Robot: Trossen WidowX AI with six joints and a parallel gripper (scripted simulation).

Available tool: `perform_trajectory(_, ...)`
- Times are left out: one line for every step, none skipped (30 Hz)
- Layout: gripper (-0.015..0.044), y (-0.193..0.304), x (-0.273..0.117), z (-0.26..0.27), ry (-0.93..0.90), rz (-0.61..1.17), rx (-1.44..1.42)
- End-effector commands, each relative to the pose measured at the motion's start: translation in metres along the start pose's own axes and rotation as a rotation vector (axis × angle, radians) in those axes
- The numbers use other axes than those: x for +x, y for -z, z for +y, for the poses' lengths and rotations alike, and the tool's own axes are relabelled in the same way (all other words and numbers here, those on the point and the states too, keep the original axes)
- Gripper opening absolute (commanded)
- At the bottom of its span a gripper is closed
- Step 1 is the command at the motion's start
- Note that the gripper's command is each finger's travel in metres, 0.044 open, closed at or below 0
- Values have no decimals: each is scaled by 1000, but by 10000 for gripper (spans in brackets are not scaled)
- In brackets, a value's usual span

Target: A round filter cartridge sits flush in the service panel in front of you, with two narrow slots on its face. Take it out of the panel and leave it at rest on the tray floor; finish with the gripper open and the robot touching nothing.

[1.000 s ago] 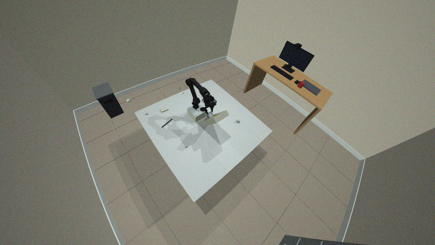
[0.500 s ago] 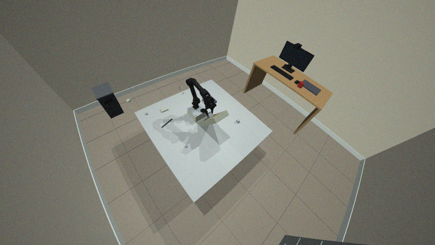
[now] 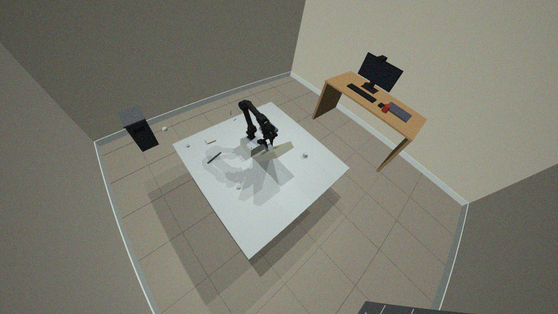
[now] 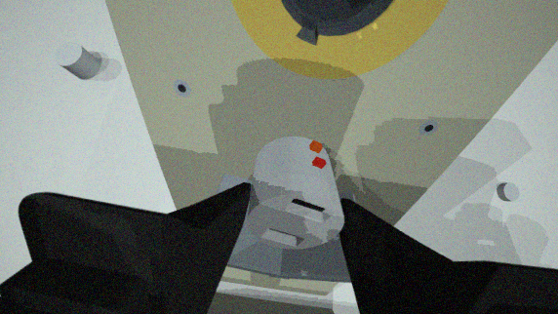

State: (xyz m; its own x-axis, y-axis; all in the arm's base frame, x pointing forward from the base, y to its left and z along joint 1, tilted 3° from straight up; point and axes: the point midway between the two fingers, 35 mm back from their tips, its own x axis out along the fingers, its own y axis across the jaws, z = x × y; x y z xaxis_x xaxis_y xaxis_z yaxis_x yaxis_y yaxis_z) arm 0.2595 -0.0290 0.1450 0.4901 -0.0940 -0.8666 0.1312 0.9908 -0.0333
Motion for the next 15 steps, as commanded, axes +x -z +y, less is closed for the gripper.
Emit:
perform_trajectory(54, -2, -1, 0, 1, -1, 0)
perform_trajectory(28, -5, -3, 0, 1, -1, 0)
perform_trajectory(2, -8, -4, 0, 1, -1, 0)
perform_trajectory(0, -12, -6, 0, 1, -1, 0)
perform_trajectory(0, -15, -7, 0, 0, -1, 0)
perform_trajectory(0, -18, -8, 0, 0, -1, 0)
perform_trajectory(0, -21, -10, 0, 0, -1, 0)
perform_trajectory(0, -22, -10, 0, 0, -1, 0)
perform_trajectory(0, -23, -10, 0, 0, -1, 0)
perform_trajectory(0, -23, -11, 0, 0, -1, 0)
perform_trajectory(0, -24, -14, 0, 0, -1, 0)
perform_trajectory(0, -25, -17, 0, 0, -1, 0)
perform_trajectory(0, -26, -22, 0, 0, -1, 0)
perform_trajectory(0, -27, -27, 0, 0, -1, 0)
perform_trajectory(0, -28, -32, 0, 0, 0, 0)
